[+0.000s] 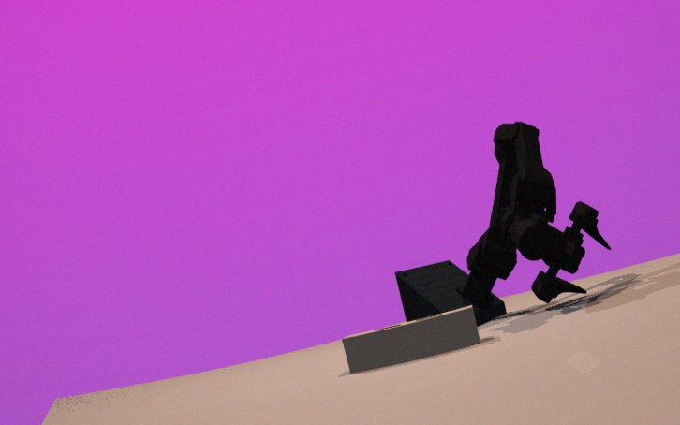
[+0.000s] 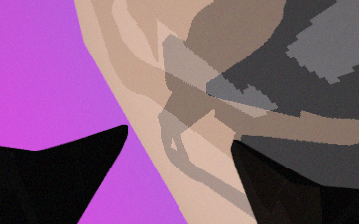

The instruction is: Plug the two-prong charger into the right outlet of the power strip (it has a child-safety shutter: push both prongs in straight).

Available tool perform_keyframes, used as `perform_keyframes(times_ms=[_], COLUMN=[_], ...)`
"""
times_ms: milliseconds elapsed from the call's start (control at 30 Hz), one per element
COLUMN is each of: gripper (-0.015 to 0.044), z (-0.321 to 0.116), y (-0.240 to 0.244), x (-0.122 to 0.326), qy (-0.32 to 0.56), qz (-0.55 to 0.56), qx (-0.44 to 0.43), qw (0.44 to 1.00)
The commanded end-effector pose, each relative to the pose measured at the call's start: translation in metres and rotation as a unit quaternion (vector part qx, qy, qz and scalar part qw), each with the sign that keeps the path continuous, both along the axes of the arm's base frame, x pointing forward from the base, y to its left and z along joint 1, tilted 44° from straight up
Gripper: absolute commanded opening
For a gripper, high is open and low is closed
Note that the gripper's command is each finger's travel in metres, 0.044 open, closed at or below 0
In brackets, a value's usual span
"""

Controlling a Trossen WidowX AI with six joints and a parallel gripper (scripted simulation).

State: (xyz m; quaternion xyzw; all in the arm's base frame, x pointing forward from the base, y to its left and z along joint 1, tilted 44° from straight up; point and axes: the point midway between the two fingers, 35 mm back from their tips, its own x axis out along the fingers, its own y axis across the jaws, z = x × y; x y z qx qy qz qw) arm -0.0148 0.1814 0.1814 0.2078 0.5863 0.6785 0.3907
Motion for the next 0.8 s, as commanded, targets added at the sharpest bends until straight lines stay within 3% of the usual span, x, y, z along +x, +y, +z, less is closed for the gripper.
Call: perform_keyframes(times_ms=[0, 767], gripper=[0.0440, 0.0440], z=[0.003, 0.015], y=[0.005, 0.013], x=[0.014, 0.098], qy=[-0.026, -0.137], qz=[-0.019, -0.136], qx=[0.004, -0.002], qw=[0.999, 0.981])
